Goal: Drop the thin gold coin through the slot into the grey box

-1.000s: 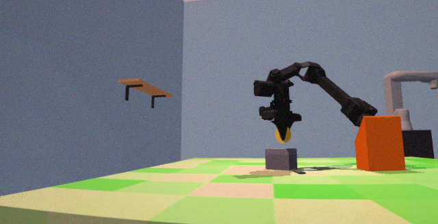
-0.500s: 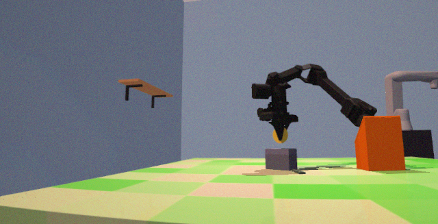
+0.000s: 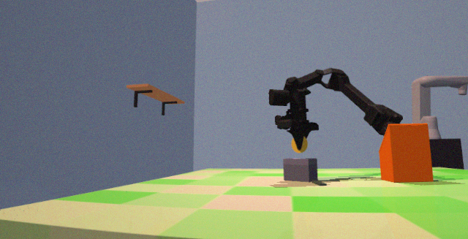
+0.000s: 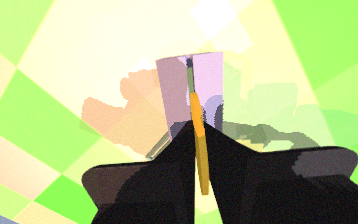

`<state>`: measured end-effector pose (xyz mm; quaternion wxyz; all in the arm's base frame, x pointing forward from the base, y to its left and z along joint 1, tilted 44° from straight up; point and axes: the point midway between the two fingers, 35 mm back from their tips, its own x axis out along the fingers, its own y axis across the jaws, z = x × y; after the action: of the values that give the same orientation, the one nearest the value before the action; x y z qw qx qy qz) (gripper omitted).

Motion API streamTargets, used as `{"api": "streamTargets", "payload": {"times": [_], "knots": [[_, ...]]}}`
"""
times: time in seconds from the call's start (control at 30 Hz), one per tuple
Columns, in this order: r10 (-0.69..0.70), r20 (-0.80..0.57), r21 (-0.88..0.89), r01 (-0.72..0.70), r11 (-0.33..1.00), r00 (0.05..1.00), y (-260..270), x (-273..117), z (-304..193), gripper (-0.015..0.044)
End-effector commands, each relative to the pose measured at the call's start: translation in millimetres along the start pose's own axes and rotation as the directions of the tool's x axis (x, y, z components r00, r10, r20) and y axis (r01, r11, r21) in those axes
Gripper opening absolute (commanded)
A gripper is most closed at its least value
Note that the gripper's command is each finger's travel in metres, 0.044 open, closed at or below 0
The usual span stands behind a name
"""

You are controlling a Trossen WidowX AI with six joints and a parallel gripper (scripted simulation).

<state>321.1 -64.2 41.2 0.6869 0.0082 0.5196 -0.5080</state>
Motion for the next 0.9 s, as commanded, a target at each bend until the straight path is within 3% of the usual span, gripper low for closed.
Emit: {"api": "streamTargets", "payload": {"times": [0.0, 0.87], "knots": [[0.000, 0.000, -0.008, 0.000, 1.000, 1.000, -1.2, -0.4, 1.5, 0.0000], [0.000, 0.000, -0.016, 0.000, 1.000, 1.000, -2.8, 8.0, -0.2, 0.0000]]}}
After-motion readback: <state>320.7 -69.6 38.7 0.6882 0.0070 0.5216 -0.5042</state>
